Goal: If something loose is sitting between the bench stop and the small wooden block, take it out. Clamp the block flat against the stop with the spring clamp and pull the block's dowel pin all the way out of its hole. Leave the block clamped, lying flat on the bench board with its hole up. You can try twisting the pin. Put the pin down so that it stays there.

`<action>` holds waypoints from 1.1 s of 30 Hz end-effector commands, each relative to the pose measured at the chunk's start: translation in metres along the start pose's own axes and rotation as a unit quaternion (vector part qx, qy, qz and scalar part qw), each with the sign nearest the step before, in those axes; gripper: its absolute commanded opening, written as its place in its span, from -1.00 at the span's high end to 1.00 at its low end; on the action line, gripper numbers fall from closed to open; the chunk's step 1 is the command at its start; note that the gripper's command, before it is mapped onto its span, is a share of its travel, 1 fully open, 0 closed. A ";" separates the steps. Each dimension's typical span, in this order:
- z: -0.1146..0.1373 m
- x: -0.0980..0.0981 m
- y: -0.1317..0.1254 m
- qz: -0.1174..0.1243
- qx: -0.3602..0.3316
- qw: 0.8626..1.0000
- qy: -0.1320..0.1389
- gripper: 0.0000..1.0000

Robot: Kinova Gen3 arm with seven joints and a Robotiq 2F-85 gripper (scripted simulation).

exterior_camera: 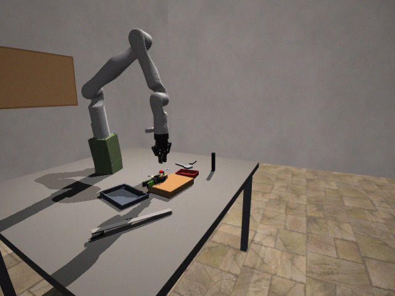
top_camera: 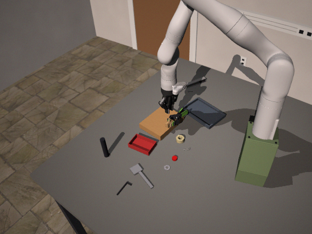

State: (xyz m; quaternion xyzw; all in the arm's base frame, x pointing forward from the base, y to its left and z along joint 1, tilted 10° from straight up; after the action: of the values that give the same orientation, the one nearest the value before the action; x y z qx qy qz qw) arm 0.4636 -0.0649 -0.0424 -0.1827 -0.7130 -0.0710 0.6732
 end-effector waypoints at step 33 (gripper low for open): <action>0.000 -0.030 0.001 0.000 0.000 1.000 0.000 0.33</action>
State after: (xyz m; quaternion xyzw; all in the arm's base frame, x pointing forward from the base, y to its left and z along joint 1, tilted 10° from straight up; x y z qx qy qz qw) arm 0.4643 -0.0690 -0.0710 -0.1830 -0.7127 -0.0710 0.6735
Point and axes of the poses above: the point where the finger pads meet when closed, its own x axis back along the fingers, its own y axis across the jaws, z = x × y, the point moved 3 cm from there along x, back along the fingers, and after that the axes turned 9 degrees about -x, right-handed, at the moved point
